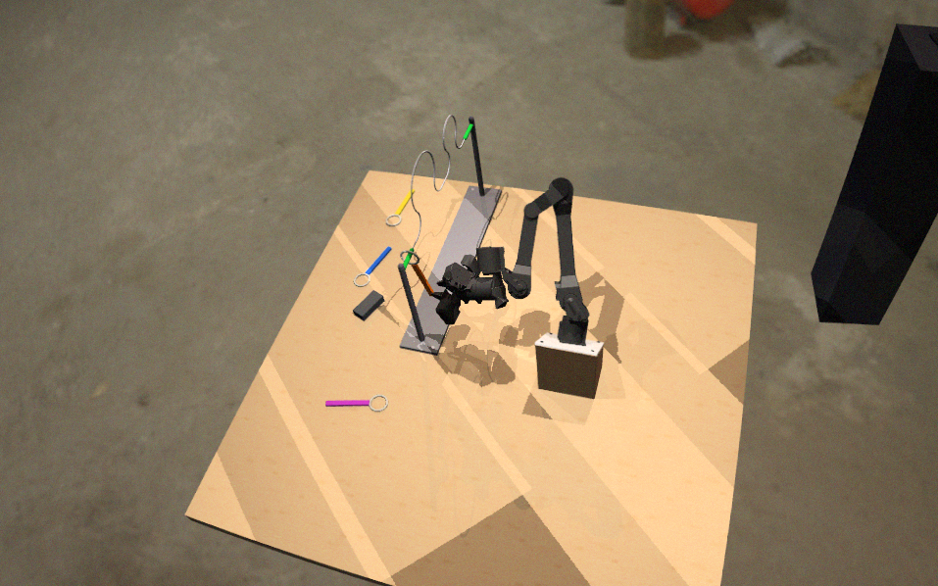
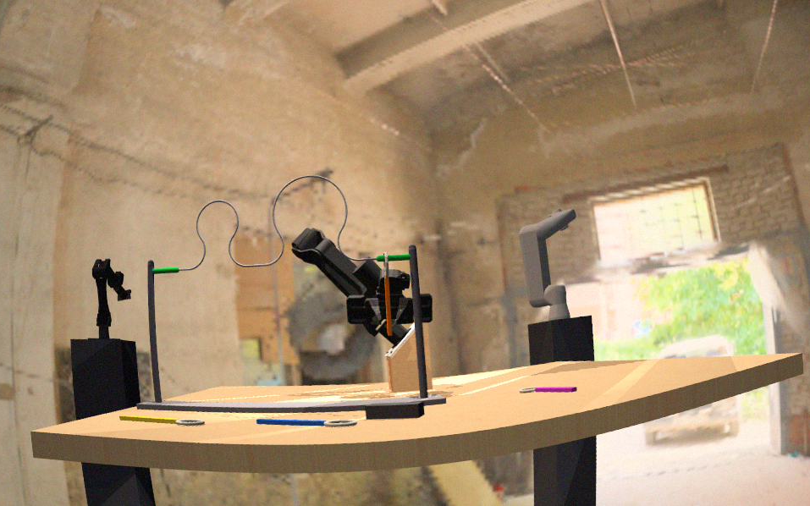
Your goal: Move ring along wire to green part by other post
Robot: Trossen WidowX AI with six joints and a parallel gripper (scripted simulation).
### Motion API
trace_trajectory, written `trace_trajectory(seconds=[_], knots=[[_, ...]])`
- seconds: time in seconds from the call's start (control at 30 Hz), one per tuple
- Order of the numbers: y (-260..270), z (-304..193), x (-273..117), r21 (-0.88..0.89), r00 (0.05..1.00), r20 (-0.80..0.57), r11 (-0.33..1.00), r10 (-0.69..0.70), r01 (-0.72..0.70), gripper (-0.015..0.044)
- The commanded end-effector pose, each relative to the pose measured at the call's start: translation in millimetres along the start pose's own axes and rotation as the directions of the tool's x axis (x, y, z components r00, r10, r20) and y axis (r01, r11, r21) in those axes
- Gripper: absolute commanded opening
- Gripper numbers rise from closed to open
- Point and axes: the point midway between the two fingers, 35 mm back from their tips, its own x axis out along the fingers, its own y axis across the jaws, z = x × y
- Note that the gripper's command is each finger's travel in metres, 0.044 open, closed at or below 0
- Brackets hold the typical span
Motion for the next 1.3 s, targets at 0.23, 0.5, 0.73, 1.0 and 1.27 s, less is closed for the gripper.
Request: trace_trajectory(seconds=[0.23, 0.5, 0.73, 1.0, 1.27], knots=[[0, -3, -17, -0.001, 1.0, -0.007, 1.0, 0.0, 0.0, 0.016], [0, -3, -17, -0.001, 1.0, -0.007, 1.0, 0.0, 0.0, 0.016], [0, -3, -17, -0.001, 1.0, -0.007, 1.0, 0.0, 0.0, 0.016], [-1, -9, -62, -0.005, 1.0, 0.0, 1.0, 0.003, -0.003, 0.0317], [-1, -9, -64, -0.005, 1.0, 0.0, 1.0, 0.002, -0.002, 0.044]])
